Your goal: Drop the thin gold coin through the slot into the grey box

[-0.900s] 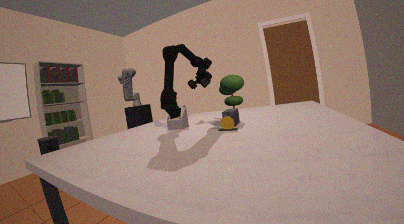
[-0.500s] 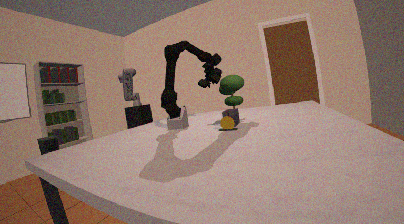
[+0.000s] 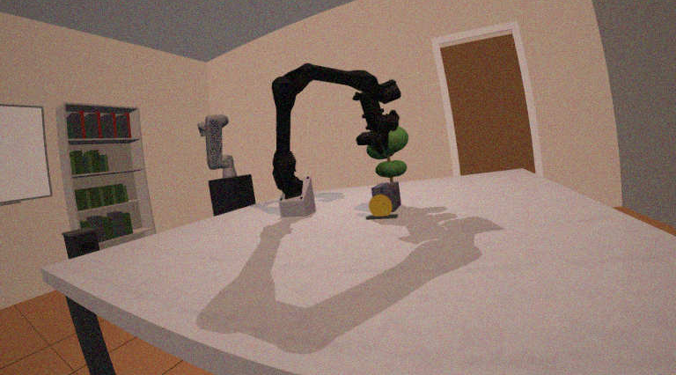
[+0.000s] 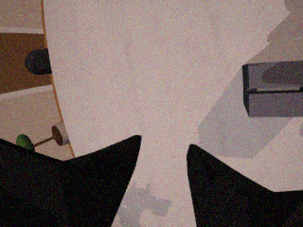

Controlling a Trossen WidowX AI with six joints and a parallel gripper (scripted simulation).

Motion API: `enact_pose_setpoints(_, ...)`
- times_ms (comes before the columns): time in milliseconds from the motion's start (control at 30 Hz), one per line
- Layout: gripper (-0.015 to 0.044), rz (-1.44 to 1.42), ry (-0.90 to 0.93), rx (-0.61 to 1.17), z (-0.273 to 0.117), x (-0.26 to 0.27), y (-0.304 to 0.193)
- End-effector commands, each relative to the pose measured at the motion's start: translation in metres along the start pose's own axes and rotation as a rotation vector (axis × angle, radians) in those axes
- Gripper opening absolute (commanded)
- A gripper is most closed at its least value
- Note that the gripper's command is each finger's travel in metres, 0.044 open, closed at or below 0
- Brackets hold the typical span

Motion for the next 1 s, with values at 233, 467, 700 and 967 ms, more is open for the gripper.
enact_pose_setpoints(233,0.0161,-0.237,-0.37,-0.142,-0.044,-0.141,0.12)
enact_pose_setpoints(467,0.0161,-0.269,-0.421,-0.14,-0.052,-0.166,0.126)
enact_pose_setpoints(700,0.0161,-0.268,-0.421,-0.141,-0.028,-0.178,0.131)
enact_pose_setpoints(967,0.0161,-0.268,-0.422,-0.142,-0.008,-0.186,0.133)
Point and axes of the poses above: the point midway between the two fingers, 35 mm back from their tips, its own z axis out along the fingers, its own x axis across the jaws, y = z × x, the point moved 1 cm from there along -z, back along the fingers, and after that the axes turned 11 degrees about z, right-handed, at the moved point
